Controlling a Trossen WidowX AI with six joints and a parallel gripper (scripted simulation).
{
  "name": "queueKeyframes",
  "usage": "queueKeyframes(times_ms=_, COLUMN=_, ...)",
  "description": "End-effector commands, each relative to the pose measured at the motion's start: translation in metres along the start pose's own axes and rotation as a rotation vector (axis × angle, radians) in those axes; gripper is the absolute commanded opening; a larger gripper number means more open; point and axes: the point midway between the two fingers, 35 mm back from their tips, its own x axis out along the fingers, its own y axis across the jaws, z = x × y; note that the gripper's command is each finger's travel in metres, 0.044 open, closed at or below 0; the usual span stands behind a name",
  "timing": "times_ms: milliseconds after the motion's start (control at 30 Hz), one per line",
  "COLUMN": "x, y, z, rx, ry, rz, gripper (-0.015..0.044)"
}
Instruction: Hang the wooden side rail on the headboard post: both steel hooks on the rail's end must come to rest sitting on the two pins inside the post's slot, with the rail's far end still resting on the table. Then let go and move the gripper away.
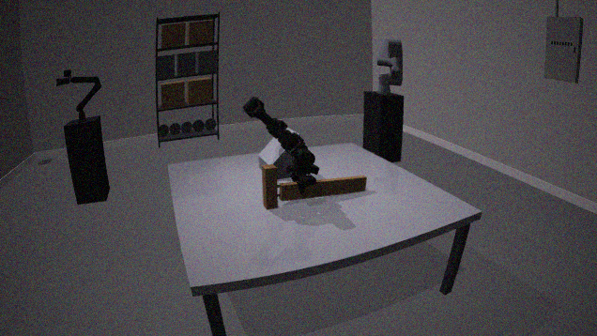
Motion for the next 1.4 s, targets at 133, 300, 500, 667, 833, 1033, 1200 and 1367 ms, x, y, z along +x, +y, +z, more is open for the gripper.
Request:
queueKeyframes(times_ms=133, x=-0.0035, y=-0.0024, z=-0.0034, rx=0.0, ry=0.003, rz=-0.011, gripper=0.0)
queueKeyframes(times_ms=300, x=-0.0041, y=-0.0027, z=-0.004, rx=0.0, ry=0.003, rz=-0.011, gripper=0.0)
queueKeyframes(times_ms=500, x=-0.0048, y=-0.0026, z=-0.0046, rx=0.0, ry=0.003, rz=-0.011, gripper=0.0)
queueKeyframes(times_ms=667, x=-0.0053, y=-0.0031, z=-0.0052, rx=0.0, ry=0.003, rz=-0.011, gripper=0.0)
queueKeyframes(times_ms=833, x=-0.005, y=-0.0036, z=-0.0058, rx=0.0, ry=0.003, rz=-0.011, gripper=0.0)
queueKeyframes(times_ms=1033, x=-0.0043, y=-0.003, z=-0.0064, rx=0.0, ry=0.003, rz=-0.011, gripper=0.0)
queueKeyframes(times_ms=1200, x=-0.0037, y=-0.0024, z=-0.007, rx=0.0, ry=0.003, rz=-0.011, gripper=0.0)
queueKeyframes(times_ms=1367, x=-0.0032, y=-0.0018, z=-0.0076, rx=0.0, ry=0.003, rz=-0.011, gripper=0.0)
